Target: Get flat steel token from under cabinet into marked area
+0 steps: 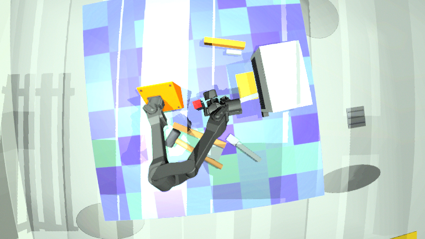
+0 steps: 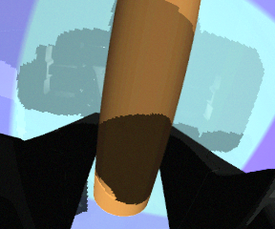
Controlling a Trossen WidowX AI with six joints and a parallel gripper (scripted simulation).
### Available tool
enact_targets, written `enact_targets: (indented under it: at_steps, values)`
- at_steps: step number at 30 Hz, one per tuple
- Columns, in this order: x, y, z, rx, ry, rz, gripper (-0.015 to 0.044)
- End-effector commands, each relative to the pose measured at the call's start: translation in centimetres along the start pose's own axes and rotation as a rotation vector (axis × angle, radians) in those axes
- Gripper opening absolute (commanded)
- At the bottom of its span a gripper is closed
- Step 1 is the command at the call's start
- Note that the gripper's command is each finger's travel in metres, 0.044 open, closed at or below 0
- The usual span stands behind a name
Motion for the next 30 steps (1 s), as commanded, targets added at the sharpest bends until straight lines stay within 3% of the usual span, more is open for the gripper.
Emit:
enact_targets:
  at_steps: [1,30]
  values:
    - [-0.6,0.0,-0.1,-0.001,0.003,0.006,0.0]
    - [-4.0,-0.9,-0.1,-0.001,0.004,0.008,0.0]
Point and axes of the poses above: the point midway between the two fingers, 35 mm back from their tips, its own z axis back along the fingers, its own y axis across the jaws, x = y × z, the point moved 10 cm from there along z, back along the fingers, and after that the axes turned 10 degrees about -z, right-handed, at the moved point
